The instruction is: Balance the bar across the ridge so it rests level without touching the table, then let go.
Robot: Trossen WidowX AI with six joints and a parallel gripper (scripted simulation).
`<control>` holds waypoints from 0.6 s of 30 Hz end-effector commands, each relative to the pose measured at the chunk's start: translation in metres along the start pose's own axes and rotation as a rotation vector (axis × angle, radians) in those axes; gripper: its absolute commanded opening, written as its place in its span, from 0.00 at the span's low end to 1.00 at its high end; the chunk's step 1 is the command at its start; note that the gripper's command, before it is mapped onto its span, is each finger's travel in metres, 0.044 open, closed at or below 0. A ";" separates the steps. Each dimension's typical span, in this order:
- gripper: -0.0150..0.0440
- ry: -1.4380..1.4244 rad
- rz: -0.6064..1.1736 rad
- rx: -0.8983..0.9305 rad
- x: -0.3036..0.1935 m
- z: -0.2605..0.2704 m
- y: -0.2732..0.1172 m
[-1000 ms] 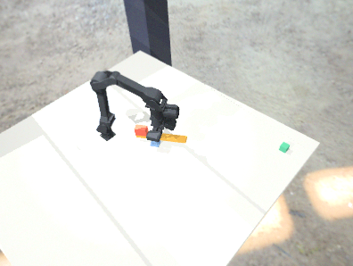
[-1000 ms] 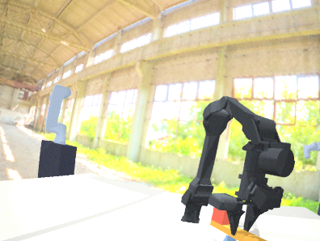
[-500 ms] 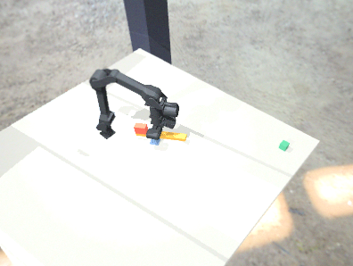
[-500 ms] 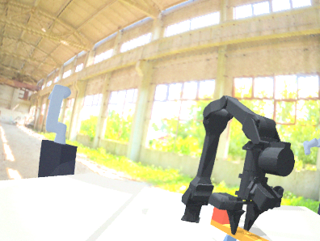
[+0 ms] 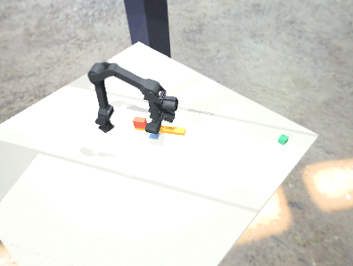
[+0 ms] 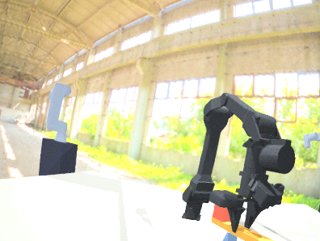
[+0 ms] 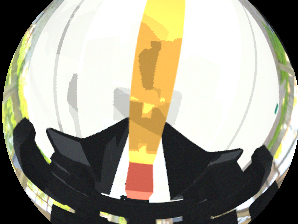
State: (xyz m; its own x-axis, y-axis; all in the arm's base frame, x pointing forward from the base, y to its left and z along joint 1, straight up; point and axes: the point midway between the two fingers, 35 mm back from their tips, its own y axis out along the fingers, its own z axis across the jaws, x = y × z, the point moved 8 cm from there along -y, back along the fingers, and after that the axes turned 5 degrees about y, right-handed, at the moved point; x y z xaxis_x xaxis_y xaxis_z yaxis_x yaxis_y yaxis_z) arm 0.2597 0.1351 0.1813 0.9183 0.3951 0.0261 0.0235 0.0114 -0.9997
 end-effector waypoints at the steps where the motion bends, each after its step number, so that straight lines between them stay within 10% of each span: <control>1: 0.25 0.003 0.000 0.001 0.000 0.000 0.002; 18: 0.25 0.003 0.000 0.001 0.000 0.000 0.003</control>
State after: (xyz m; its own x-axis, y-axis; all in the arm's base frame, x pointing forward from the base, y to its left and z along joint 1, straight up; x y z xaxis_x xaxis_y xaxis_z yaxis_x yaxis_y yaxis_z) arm 0.2597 0.1351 0.1806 0.9183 0.3949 0.0273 0.0245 0.0120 -0.9996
